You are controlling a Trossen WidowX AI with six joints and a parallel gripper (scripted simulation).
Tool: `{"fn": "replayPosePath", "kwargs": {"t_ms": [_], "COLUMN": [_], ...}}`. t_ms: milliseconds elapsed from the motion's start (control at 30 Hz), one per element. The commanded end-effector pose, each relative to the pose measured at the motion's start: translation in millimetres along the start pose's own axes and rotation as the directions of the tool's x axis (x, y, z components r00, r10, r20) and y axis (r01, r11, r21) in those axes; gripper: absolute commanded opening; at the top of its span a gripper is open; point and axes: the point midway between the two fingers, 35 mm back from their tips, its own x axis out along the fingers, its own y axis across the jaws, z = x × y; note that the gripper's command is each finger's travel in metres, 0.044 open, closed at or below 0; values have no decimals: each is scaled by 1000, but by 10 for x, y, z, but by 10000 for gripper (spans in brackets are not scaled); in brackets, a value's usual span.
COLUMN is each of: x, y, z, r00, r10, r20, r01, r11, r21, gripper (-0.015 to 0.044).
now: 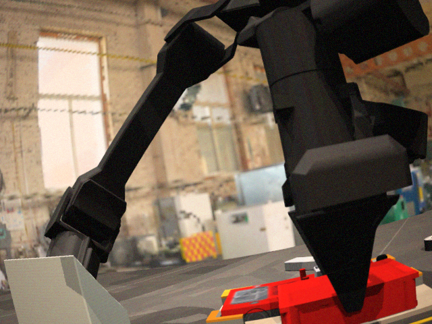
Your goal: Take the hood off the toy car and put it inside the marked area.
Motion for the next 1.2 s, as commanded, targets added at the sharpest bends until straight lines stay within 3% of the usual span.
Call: {"fn": "replayPosePath", "kwargs": {"t_ms": [0, 1167], "x": [36, 274], "y": [3, 20], "z": [-1, -17], "r00": [1000, 1000], "r10": [5, 7], "r20": [4, 4], "r01": [-5, -7], "r11": [1000, 1000], "r21": [4, 4], "gripper": [0, 0]}}
